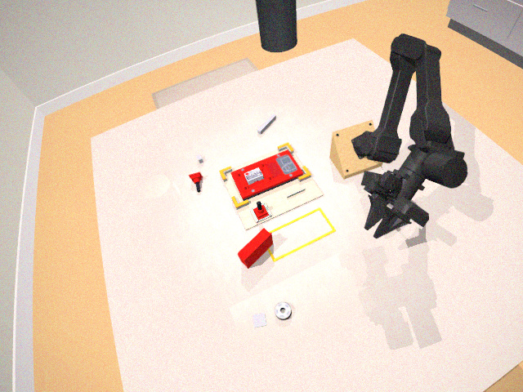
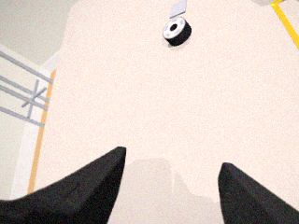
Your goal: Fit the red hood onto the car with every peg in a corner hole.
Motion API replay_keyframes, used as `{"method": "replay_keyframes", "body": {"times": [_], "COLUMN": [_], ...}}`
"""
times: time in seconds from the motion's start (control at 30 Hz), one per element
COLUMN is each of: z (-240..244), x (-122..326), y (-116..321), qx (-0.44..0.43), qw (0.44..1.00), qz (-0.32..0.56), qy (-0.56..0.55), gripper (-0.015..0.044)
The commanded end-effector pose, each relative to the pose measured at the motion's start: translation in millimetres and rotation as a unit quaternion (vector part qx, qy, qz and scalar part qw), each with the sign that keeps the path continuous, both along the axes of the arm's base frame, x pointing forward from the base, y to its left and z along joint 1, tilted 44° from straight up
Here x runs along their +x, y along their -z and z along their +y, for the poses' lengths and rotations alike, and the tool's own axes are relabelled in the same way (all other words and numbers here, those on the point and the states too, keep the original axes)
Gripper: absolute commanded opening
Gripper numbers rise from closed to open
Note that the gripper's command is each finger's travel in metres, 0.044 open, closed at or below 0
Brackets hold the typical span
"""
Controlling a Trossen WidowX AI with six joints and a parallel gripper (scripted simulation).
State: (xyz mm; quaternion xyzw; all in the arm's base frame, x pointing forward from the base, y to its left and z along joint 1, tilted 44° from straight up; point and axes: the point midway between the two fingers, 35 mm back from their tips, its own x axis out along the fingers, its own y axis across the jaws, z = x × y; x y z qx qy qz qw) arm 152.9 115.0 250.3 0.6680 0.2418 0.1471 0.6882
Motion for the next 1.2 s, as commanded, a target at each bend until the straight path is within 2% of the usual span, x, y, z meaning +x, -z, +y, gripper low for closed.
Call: {"method": "replay_keyframes", "body": {"times": [0.0, 0.07, 0.23, 0.27, 0.5, 0.7, 0.9, 1.17], "z": [0, 2, 11, 12, 21, 21, 8, -30], "x": [1, 6, 23, 27, 64, 106, 153, 217], "y": [0, -2, -12, -13, -16, -11, 1, 28], "qx": [-0.006, -0.045, -0.036, -0.032, 0.019, 0.091, 0.185, 0.322], "qw": [1.0, 0.999, 0.994, 0.991, 0.949, 0.876, 0.761, 0.564], "qz": [-0.002, -0.006, 0.107, 0.131, 0.308, 0.458, 0.591, 0.712], "qy": [0.001, 0.004, 0.016, 0.02, 0.066, 0.125, 0.191, 0.265], "gripper": [0.0193, 0.0141, 0.001, 0.0, 0.0, 0.0, 0.0, 0.0]}}
